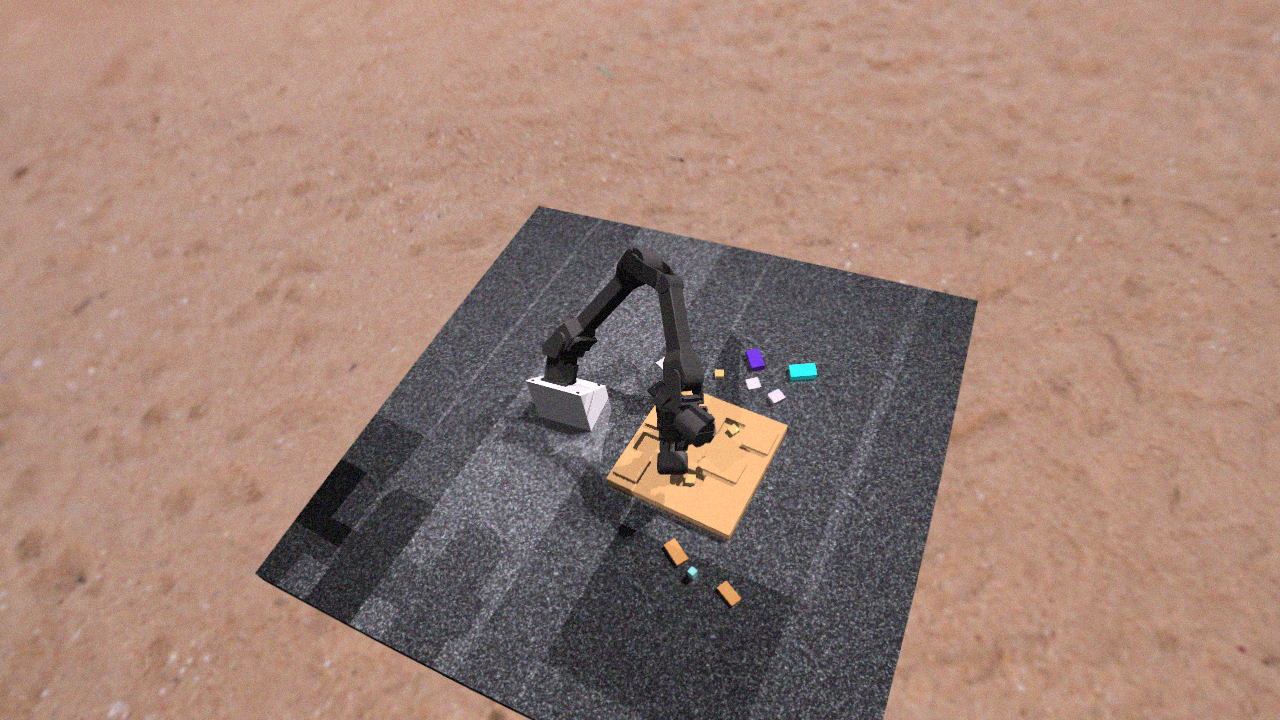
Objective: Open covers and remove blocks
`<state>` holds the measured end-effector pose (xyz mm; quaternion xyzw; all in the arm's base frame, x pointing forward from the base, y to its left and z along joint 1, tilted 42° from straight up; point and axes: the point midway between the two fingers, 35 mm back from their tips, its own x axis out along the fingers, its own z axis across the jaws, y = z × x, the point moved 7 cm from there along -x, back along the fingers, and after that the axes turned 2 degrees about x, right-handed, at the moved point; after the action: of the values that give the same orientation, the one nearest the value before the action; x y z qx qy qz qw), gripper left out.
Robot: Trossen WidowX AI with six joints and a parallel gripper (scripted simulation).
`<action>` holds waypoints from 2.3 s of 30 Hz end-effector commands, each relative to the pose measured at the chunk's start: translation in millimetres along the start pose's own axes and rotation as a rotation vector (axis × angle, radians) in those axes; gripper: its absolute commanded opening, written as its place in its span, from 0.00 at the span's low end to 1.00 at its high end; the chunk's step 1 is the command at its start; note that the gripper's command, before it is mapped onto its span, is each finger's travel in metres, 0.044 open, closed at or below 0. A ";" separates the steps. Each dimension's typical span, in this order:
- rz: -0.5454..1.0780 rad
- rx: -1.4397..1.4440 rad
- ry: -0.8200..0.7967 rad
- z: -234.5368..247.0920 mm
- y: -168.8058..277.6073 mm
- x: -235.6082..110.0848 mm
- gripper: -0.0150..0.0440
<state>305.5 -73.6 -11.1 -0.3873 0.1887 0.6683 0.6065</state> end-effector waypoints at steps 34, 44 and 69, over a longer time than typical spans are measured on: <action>0.000 0.005 -0.005 12.7 7.2 4.1 0.25; 0.000 0.005 -0.005 12.7 7.2 4.1 0.25; 0.001 0.000 -0.005 8.8 6.0 -26.1 0.48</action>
<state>293.4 -75.4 3.1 -0.3766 0.1887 0.6739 0.6069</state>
